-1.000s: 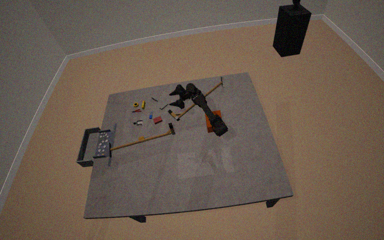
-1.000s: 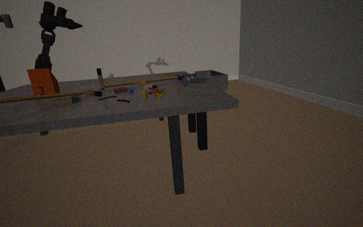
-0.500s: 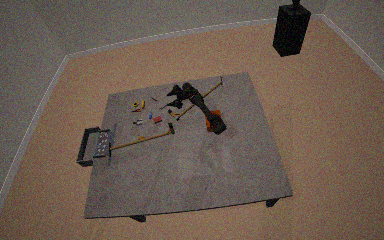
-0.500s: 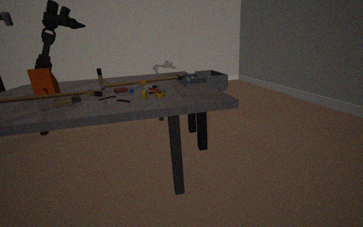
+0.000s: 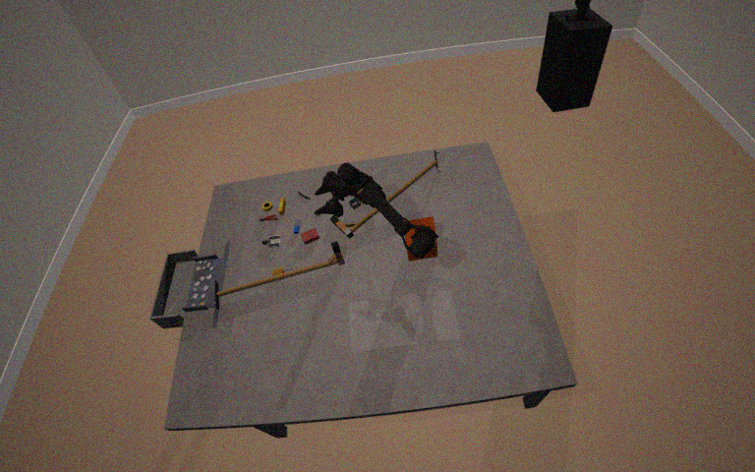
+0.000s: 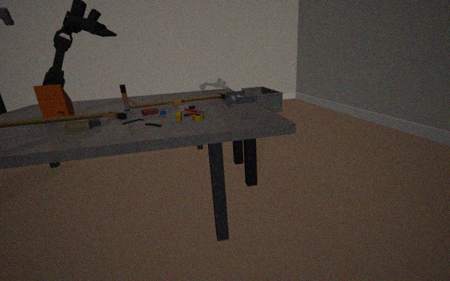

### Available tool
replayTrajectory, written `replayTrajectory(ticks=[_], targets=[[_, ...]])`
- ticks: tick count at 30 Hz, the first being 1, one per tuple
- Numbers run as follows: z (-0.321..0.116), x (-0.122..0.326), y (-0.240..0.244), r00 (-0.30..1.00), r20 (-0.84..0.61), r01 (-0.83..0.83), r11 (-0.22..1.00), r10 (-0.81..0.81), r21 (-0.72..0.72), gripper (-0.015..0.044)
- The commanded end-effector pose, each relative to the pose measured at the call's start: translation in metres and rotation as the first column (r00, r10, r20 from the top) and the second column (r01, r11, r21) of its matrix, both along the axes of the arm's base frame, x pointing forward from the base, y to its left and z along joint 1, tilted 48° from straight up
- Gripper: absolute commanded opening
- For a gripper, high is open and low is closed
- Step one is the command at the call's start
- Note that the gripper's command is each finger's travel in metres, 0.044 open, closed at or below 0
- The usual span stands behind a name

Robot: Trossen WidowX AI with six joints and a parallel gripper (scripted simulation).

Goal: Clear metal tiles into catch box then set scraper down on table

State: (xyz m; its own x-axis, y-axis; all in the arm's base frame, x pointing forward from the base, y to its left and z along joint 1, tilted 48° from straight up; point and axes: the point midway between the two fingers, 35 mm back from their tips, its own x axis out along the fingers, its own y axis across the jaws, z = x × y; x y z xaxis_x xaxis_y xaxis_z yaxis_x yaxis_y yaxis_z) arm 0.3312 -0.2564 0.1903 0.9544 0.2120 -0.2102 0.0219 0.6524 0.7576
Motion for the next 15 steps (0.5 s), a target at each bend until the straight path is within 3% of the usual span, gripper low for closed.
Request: replayTrajectory(ticks=[1, 15], targets=[[-0.005, 0.013, 0.003, 1.000, -0.017, -0.025, 1.000, 0.026, 0.006, 0.0440], [-0.019, 0.066, 0.021, 0.988, -0.076, -0.135, 0.991, 0.136, 0.023, 0.0440]])
